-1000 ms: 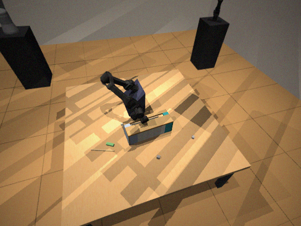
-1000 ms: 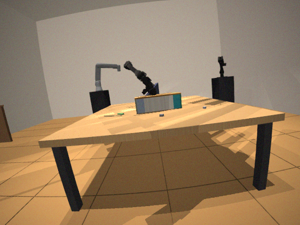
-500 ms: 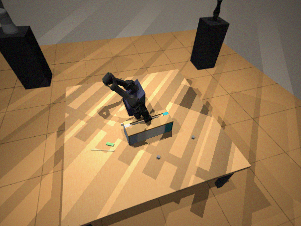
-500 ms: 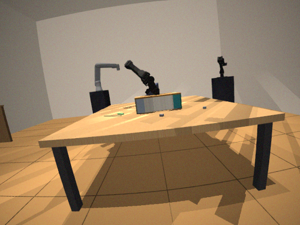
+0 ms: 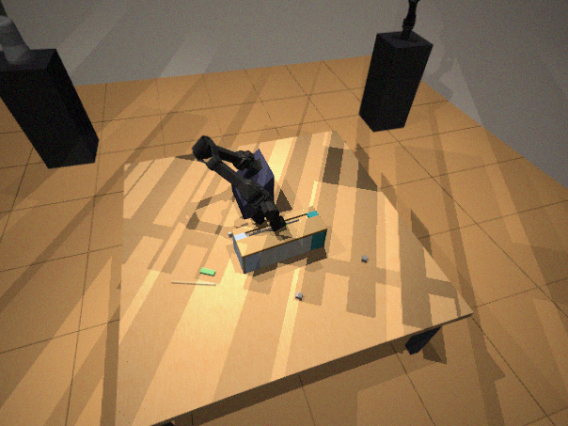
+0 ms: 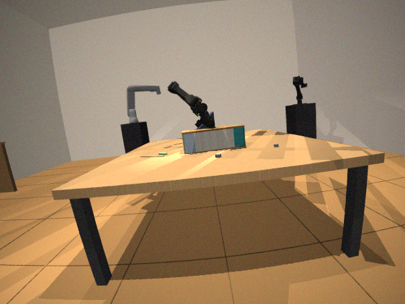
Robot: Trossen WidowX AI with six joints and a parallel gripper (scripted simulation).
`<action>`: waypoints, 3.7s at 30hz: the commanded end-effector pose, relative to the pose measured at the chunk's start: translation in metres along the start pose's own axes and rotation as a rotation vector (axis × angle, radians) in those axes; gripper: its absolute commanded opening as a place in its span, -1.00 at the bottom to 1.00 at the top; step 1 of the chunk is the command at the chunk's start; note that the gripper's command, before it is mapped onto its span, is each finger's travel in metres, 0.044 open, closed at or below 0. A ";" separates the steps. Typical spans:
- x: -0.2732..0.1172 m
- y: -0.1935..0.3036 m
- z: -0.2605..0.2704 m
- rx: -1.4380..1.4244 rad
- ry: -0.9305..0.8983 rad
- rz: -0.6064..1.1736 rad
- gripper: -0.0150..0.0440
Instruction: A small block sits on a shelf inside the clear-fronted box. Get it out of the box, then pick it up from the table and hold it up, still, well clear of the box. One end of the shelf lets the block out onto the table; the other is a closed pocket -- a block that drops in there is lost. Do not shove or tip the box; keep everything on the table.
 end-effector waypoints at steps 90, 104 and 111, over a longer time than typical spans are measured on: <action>0.017 0.046 -0.003 0.003 0.003 0.001 0.86; 0.022 0.060 -0.004 0.003 0.002 0.002 0.86; 0.024 0.066 -0.005 0.003 0.002 0.002 0.86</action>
Point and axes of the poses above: the point midway between the two fingers, 35 mm back from their tips, its own x axis out along the fingers, its own z axis across the jaws, y = z × x, the point moved 4 cm from there along -x, back along the fingers, and after that the axes turned 4 degrees about x, right-handed, at the moved point
